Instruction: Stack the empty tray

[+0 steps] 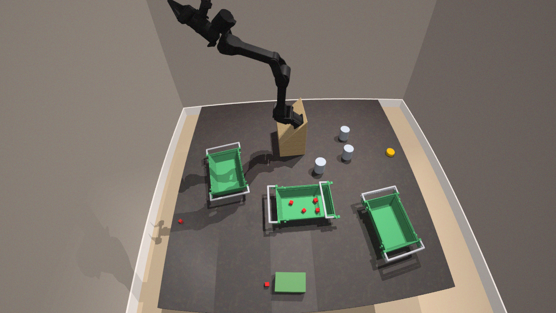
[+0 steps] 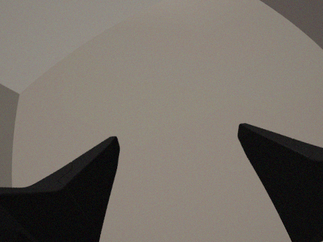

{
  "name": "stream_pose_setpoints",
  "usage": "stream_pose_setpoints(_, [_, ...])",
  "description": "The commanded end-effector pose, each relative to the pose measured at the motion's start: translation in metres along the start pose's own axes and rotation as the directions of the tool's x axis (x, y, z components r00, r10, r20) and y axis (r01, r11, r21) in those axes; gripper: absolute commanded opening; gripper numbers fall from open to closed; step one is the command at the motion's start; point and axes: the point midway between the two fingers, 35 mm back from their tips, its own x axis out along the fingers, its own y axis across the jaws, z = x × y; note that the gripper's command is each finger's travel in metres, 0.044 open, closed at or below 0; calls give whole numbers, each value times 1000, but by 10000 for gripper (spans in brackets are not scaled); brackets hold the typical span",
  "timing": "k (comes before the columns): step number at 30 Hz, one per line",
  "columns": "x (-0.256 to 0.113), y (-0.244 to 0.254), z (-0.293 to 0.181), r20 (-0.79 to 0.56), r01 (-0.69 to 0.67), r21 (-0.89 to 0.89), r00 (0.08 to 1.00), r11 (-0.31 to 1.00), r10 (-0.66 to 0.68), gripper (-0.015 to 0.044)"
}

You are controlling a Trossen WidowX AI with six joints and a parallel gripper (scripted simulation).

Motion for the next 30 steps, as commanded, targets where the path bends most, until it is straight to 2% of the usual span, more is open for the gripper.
stream_pose_setpoints(1, [0, 0, 0, 0, 0, 0, 1000, 1000, 0, 374])
stream_pose_setpoints(8, [0, -1, -1, -2, 3, 1, 1000, 1000, -3, 190])
stream_pose_setpoints(12, [5, -26, -22, -56, 59, 12, 997, 998, -58, 89])
stream_pose_setpoints(20, [3, -104, -118, -290, 242, 18, 930, 970, -227, 89])
stream_pose_setpoints(27, [-26, -149, -227, -528, 358, -29, 787, 933, -319, 89])
stream_pose_setpoints(30, [-42, -149, -253, -607, 381, -2, 734, 925, -304, 89])
